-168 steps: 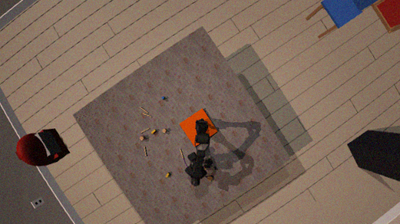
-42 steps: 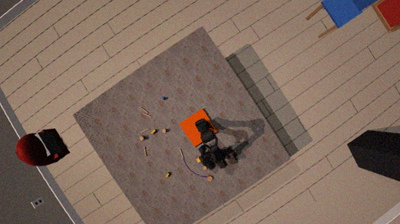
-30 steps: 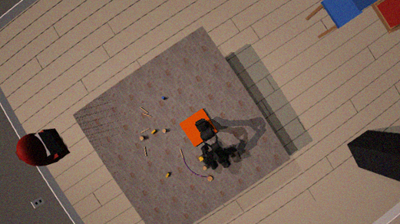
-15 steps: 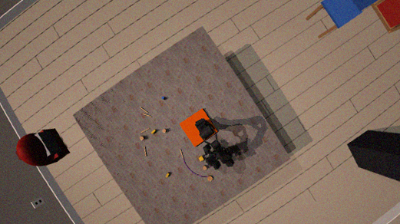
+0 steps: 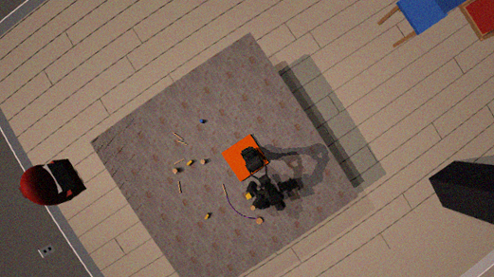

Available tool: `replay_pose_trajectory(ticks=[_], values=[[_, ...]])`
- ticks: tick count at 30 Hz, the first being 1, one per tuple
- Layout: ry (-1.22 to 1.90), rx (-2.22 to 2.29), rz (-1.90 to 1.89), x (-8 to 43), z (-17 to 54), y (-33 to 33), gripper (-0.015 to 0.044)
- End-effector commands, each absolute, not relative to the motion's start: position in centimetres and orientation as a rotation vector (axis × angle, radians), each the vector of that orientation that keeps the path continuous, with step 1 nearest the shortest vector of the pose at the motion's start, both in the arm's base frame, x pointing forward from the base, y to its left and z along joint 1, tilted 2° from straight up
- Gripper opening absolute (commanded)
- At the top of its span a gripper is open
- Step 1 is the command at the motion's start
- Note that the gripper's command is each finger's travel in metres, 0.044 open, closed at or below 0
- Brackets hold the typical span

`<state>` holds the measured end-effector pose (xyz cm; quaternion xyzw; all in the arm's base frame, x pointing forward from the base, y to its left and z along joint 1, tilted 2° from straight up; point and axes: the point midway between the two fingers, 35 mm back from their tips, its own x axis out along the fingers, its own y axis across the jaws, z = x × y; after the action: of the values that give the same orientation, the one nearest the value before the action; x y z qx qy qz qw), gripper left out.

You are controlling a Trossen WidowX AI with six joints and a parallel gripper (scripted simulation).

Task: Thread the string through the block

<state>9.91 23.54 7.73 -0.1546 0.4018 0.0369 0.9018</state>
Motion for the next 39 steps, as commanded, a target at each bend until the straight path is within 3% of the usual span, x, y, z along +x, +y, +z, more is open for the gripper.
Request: replay_pose_trajectory(ticks=[1,19,39], values=[[1.013,-0.833,0.343,11.1,7.1,23.3,0.0440],[1.097,-1.391,0.993,12.4,6.9,23.3,0.0440],[0.724,-1.759,1.723,13.7,7.7,23.7,0.0440]])
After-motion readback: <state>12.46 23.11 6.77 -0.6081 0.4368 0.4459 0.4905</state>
